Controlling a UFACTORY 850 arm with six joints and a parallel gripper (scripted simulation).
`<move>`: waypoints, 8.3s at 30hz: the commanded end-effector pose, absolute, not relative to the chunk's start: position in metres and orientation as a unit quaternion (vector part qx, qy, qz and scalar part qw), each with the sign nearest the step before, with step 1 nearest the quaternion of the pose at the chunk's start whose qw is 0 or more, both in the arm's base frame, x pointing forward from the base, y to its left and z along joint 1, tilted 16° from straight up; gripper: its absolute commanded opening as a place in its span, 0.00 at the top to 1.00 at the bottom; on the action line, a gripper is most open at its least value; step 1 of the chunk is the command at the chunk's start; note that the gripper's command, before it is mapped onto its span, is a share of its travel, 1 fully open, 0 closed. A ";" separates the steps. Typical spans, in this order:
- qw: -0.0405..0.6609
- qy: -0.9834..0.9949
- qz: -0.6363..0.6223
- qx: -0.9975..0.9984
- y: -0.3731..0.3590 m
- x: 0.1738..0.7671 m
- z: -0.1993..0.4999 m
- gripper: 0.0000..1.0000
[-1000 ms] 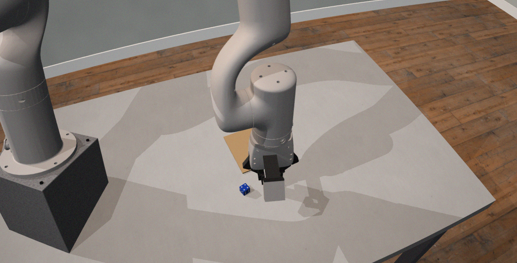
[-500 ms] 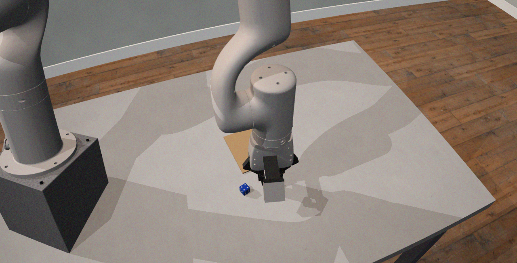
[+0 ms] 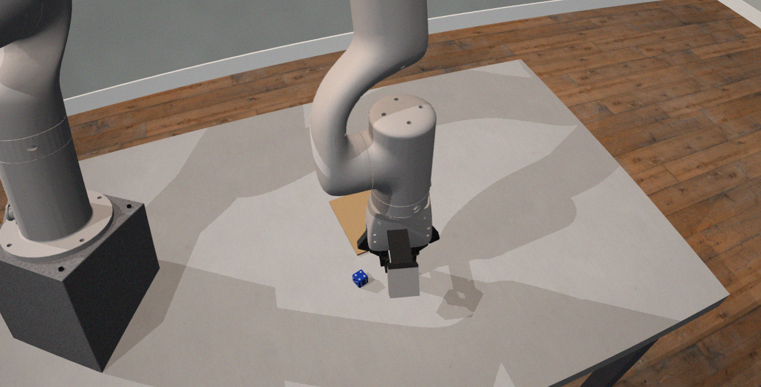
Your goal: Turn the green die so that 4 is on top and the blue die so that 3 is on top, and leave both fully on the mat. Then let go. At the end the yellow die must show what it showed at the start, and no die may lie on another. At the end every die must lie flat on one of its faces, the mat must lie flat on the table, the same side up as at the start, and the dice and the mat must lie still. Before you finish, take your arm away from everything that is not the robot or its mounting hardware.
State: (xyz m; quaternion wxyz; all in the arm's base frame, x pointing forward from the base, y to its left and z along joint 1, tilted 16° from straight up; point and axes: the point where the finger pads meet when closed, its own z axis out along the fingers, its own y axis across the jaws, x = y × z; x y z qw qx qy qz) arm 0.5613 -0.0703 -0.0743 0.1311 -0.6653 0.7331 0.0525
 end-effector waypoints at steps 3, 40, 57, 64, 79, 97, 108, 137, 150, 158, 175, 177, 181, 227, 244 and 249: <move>0.131 0.733 0.052 -0.665 -0.071 0.562 -0.074 0.64; 0.132 0.733 0.052 -0.665 -0.071 0.563 -0.074 0.64; 0.132 0.733 0.052 -0.665 -0.071 0.563 -0.074 0.64; 0.132 0.733 0.052 -0.665 -0.071 0.563 -0.074 0.64; 0.131 0.733 0.052 -0.665 -0.069 0.564 -0.082 0.64; 0.131 0.733 0.052 -0.665 -0.065 0.566 -0.097 0.64; 0.131 0.733 0.052 -0.665 -0.065 0.566 -0.097 0.64; 0.131 0.733 0.052 -0.665 -0.065 0.566 -0.097 0.85; 0.131 0.733 0.052 -0.665 -0.065 0.566 -0.097 0.85; 0.131 0.733 0.052 -0.665 -0.065 0.566 -0.097 0.85; 0.132 0.733 0.052 -0.665 -0.069 0.564 -0.081 0.85; 0.132 0.733 0.052 -0.665 -0.072 0.562 -0.069 0.85; 0.132 0.733 0.052 -0.665 -0.079 0.559 -0.041 0.85; 0.136 0.674 0.040 -0.725 0.042 0.571 0.040 0.85; 0.135 0.674 0.040 -0.725 0.051 0.576 0.007 0.85; 0.135 0.674 0.040 -0.725 0.056 0.579 -0.015 0.85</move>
